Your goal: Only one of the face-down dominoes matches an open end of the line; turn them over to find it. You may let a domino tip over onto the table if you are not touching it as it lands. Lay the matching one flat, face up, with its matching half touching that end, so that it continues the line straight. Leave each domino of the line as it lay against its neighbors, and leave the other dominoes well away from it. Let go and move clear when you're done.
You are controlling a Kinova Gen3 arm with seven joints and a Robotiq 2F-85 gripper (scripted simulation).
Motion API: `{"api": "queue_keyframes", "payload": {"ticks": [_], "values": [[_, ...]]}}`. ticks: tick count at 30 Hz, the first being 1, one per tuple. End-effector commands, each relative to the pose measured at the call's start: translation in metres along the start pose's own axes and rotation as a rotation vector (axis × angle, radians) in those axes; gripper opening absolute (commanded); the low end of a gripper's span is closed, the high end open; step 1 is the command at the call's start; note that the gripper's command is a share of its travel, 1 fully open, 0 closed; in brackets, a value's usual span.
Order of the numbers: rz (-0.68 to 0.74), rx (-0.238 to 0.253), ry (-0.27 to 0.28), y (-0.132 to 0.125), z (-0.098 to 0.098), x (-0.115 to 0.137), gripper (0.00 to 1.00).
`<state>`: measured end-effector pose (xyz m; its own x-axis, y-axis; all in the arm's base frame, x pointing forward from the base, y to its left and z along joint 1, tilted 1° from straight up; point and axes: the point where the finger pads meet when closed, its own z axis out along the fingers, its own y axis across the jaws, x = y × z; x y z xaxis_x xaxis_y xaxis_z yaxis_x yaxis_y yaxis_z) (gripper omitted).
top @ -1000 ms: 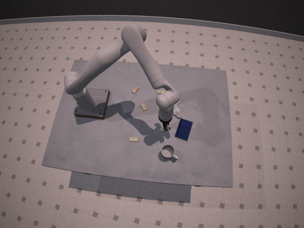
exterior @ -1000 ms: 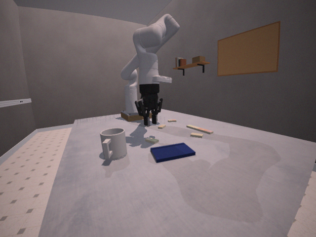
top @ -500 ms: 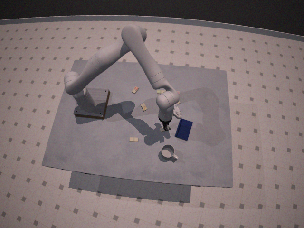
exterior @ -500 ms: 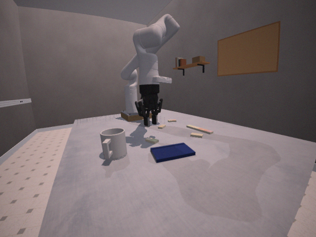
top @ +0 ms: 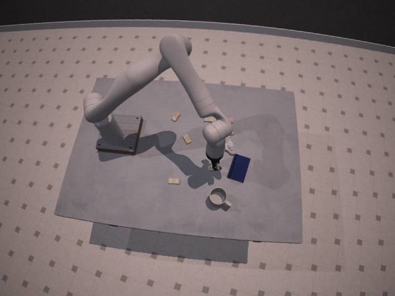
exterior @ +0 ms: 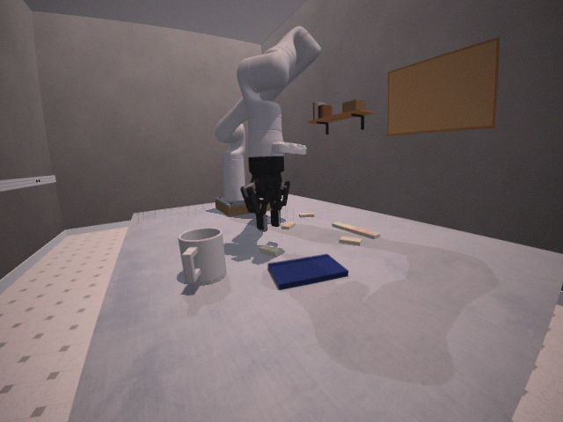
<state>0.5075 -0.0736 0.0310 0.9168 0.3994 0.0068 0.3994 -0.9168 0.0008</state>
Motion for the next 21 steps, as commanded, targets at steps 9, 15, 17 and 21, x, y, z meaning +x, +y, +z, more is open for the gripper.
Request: {"api": "queue_keyframes", "payload": {"ticks": [9,15,17,21], "values": [[0.000,-0.001,0.002,0.001,0.018,0.001,0.47],[0.000,-0.001,0.002,0.001,0.024,0.001,0.47],[0.000,-0.001,0.002,0.001,0.026,0.001,0.47],[0.000,-0.001,0.002,0.001,0.031,0.001,0.47]]}}
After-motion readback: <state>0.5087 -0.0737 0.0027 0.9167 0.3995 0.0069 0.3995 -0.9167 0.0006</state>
